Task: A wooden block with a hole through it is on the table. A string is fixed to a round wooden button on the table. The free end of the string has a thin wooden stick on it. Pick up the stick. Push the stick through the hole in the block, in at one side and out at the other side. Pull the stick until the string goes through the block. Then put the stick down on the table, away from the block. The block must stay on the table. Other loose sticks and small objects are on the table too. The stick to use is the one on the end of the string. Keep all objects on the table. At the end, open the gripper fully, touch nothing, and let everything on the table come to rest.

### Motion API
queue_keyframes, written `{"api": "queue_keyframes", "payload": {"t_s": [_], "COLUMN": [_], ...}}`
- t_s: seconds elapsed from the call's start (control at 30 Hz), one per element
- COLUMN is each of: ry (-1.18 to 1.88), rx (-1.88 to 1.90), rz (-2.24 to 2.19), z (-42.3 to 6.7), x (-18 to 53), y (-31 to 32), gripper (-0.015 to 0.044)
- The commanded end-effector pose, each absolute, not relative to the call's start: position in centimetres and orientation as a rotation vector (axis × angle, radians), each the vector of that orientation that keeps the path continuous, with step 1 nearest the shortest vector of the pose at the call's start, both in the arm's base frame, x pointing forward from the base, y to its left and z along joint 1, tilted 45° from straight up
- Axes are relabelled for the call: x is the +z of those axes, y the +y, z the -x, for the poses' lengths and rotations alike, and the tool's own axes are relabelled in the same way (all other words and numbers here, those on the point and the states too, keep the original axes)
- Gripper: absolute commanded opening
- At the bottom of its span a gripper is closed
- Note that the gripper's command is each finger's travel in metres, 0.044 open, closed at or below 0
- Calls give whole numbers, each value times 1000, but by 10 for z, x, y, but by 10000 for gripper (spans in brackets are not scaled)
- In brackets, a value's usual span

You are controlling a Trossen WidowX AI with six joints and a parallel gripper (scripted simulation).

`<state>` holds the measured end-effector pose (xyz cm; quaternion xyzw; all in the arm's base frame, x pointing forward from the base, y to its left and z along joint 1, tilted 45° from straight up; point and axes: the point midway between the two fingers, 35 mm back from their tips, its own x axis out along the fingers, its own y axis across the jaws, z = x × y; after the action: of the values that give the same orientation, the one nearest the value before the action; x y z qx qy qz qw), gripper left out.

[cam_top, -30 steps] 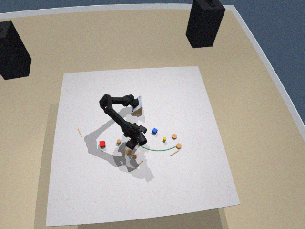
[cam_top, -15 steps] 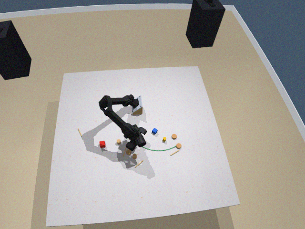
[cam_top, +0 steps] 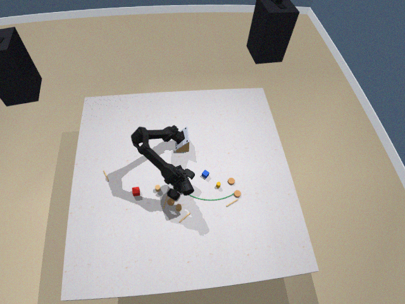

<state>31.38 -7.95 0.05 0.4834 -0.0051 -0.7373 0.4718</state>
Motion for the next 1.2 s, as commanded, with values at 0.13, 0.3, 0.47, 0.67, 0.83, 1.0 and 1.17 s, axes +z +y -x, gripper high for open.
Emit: {"api": "queue_keyframes", "payload": {"t_s": [0.13,0.3,0.47,0.67,0.83,1.0,1.17], "ry": [-12,-11,-11,-10,-10,-9,-9], "rx": [-1805,-1805,-1805,-1805,-1805,-1806,-1806], "rz": [-1184,-1185,-1185,-1186,-1186,-1186,-1186], "z": [-314,-316,-317,-318,-318,-319,-319], "x": [3,7,11,17,21,26,31], "y": [-77,-72,-68,-62,-58,-53,-48], "gripper": [0,0,0,0,0,0,0]}}
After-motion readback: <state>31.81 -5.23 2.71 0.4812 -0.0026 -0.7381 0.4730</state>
